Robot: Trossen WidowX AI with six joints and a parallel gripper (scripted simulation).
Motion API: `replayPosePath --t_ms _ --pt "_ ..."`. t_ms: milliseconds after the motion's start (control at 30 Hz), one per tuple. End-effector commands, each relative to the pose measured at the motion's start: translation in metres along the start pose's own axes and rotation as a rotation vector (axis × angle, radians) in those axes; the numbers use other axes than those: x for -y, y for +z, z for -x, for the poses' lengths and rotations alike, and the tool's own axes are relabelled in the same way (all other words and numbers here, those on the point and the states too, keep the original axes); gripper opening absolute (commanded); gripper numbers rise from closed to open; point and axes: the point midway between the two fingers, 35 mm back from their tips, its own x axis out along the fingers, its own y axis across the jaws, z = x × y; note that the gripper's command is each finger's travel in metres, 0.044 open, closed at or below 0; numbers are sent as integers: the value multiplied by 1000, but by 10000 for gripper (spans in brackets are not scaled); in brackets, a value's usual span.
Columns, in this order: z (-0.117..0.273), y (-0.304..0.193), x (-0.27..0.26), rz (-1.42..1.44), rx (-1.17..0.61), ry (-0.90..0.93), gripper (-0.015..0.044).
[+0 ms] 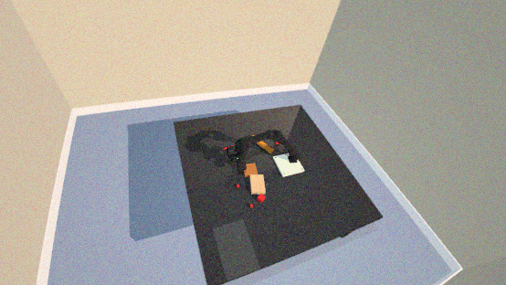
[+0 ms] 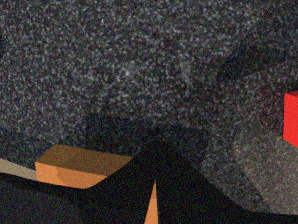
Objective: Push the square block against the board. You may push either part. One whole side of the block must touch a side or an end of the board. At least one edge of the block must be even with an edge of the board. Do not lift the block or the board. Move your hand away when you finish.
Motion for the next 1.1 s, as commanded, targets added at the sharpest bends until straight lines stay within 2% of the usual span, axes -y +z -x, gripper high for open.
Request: replayPosePath --t_ms 0,1067 --pt "-31 -5 -1 19 -24 3 0" --pt "-29 -23 -1 19 -26 3 0"
